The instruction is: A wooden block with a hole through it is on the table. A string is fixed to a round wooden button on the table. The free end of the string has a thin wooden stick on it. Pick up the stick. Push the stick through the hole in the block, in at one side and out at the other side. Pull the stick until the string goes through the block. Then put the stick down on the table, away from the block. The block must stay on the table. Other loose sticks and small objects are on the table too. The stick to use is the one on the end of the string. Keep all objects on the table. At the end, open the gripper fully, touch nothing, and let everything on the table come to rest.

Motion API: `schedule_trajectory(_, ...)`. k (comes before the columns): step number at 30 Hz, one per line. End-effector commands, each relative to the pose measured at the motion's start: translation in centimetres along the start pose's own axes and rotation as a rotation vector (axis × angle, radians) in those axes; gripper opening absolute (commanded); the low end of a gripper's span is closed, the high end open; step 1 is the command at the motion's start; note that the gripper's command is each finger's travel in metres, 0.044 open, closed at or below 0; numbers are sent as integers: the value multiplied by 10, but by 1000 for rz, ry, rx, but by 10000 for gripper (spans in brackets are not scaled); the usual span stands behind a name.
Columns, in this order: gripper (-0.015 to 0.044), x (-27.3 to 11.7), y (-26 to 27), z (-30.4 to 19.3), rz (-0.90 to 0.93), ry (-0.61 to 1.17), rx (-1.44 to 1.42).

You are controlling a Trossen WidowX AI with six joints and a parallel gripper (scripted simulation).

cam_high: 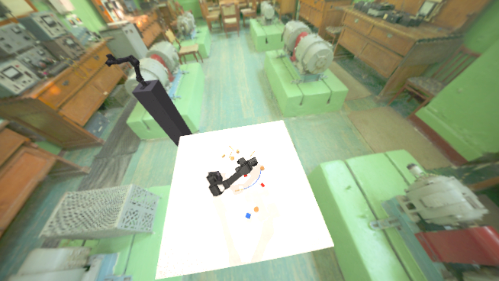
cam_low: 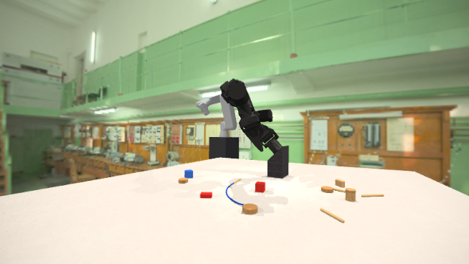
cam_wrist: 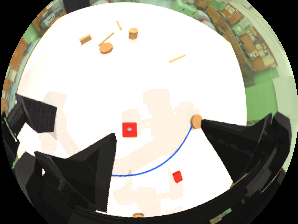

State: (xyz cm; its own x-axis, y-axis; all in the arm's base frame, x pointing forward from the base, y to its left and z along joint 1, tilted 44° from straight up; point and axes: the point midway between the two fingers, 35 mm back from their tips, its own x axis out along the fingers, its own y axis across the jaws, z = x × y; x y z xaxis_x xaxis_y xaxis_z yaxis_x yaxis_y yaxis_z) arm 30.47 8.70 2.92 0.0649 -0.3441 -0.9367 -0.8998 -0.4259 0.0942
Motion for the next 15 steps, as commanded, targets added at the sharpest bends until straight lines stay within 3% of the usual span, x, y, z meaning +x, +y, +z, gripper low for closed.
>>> schedule_trajectory(1, 440, 60, 24, -22, 104, 295, 234)
schedule_trajectory(4, 440, 74, 32, -28, 115, 391, 296)
schedule_trajectory(15, 440, 74, 32, -28, 115, 391, 296)
